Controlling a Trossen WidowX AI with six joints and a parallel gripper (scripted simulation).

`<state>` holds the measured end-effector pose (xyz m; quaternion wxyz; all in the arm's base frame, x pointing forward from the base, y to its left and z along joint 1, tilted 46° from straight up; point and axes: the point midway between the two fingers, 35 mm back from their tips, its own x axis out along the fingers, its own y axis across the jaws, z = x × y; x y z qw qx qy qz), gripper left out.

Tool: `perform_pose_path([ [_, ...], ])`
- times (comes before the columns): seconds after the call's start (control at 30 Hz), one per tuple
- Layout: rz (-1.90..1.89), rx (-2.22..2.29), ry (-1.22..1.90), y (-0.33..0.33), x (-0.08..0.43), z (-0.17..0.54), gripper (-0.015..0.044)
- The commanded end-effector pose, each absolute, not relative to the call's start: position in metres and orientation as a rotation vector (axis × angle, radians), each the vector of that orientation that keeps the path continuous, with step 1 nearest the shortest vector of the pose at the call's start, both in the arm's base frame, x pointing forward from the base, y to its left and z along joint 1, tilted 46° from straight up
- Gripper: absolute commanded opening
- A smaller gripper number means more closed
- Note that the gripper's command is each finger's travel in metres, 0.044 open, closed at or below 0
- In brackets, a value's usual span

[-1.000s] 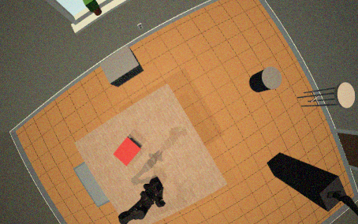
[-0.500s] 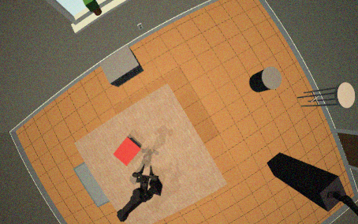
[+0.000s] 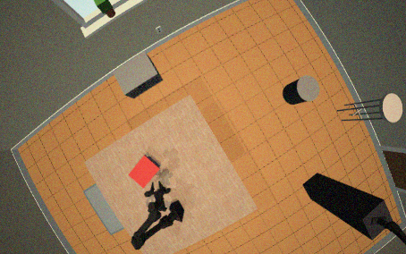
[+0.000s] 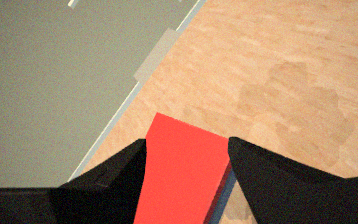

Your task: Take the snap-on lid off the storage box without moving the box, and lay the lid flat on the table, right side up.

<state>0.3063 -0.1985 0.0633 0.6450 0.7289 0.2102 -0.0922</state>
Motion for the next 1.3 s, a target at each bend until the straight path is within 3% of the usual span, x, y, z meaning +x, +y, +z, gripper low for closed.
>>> perform_pose_path([
  [0.0, -0.039, 2.014, 0.644, -0.120, 0.307, 0.066, 0.0235],
  [0.17, 0.019, 2.162, 0.757, -0.087, 0.301, 0.066, 0.0235],
  [1.27, 0.017, 2.160, 0.760, -0.048, 0.315, 0.030, 0.0235],
])
